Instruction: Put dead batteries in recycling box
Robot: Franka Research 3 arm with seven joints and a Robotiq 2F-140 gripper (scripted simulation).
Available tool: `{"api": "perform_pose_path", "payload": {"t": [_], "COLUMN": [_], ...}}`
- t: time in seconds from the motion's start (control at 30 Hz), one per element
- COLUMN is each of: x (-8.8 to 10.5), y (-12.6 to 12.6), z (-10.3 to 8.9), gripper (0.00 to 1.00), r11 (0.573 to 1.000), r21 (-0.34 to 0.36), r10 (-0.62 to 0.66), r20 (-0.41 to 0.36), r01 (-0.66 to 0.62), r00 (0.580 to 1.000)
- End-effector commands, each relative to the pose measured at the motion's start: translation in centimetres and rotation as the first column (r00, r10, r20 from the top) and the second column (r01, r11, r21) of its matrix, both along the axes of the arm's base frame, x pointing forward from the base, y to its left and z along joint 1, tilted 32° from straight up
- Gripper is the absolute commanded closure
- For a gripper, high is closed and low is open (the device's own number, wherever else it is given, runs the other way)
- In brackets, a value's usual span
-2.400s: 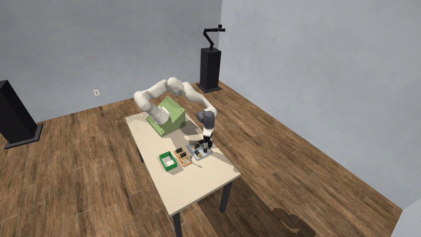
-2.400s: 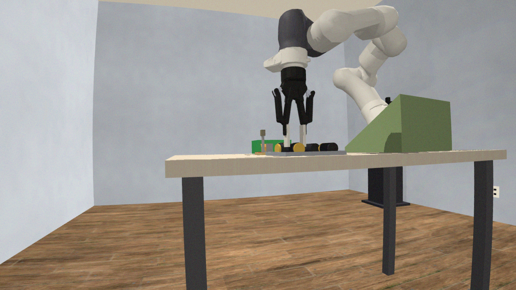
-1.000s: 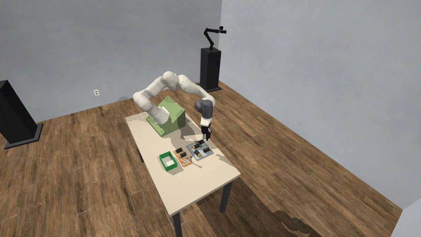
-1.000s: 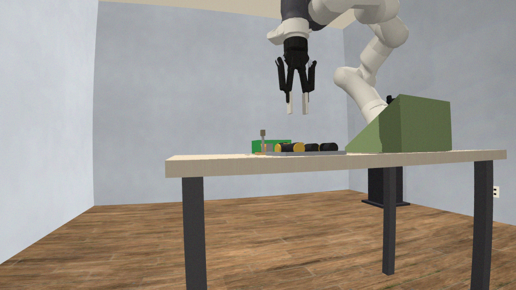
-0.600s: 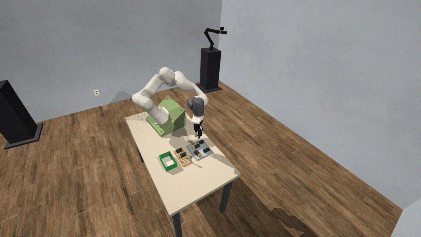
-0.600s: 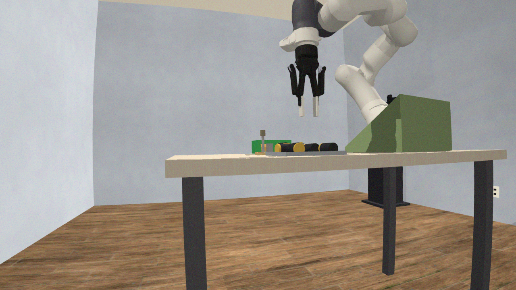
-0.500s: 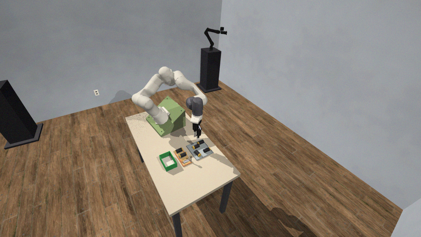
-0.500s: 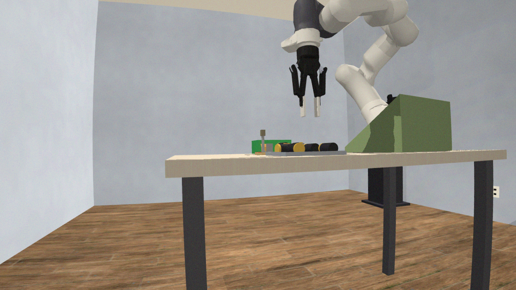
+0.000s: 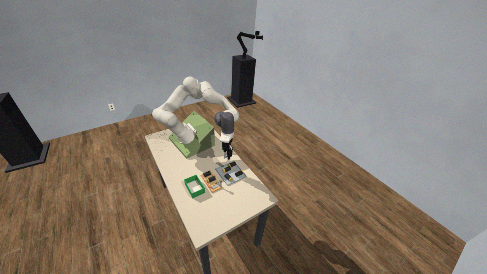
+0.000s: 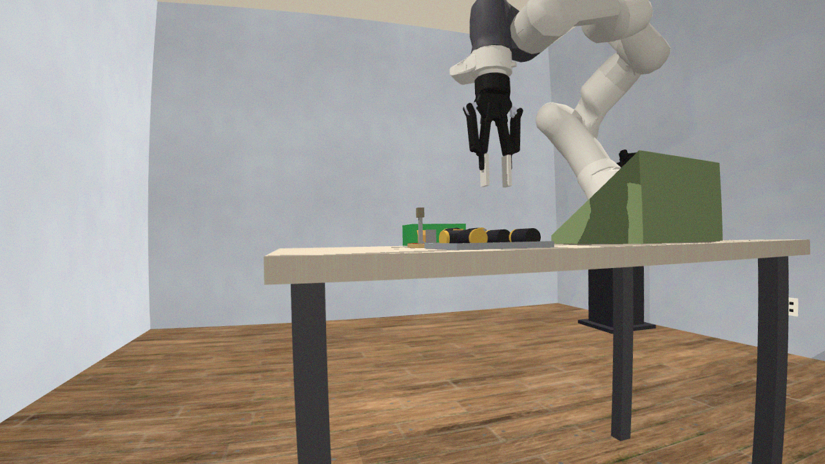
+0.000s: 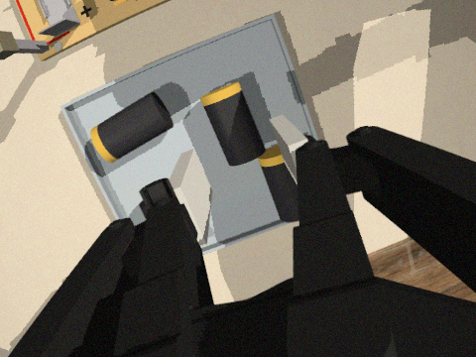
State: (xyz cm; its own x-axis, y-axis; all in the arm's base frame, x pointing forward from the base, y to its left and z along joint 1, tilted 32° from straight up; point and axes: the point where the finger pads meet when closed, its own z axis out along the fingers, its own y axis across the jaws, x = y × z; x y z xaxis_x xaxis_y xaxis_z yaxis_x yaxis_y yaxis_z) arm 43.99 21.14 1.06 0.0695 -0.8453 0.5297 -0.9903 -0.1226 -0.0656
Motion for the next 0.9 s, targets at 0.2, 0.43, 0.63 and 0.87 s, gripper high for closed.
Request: {"api": "perform_pose_path", "payload": {"t": [0.2,0.43,0.63,0.87], "x": [0.1,0.5,1.0,1.0], "y": [0.0,-1.6,-3.7,-3.7], "z": [0.1,-2.4,-5.9,-5.9], "gripper": [0.71,0.71,0.71,0.71], "r11": [1.000,1.000,1.000,1.000], "r21": [-0.002,-0.002,-0.002,-0.002], "r10": [0.021,0.021,0.021,0.021], "r20": [-0.008,-0.008,-0.008,-0.008], "r01": [-0.021,-0.021,-0.021,-0.021], "r00": [1.000,1.000,1.000,1.000]}}
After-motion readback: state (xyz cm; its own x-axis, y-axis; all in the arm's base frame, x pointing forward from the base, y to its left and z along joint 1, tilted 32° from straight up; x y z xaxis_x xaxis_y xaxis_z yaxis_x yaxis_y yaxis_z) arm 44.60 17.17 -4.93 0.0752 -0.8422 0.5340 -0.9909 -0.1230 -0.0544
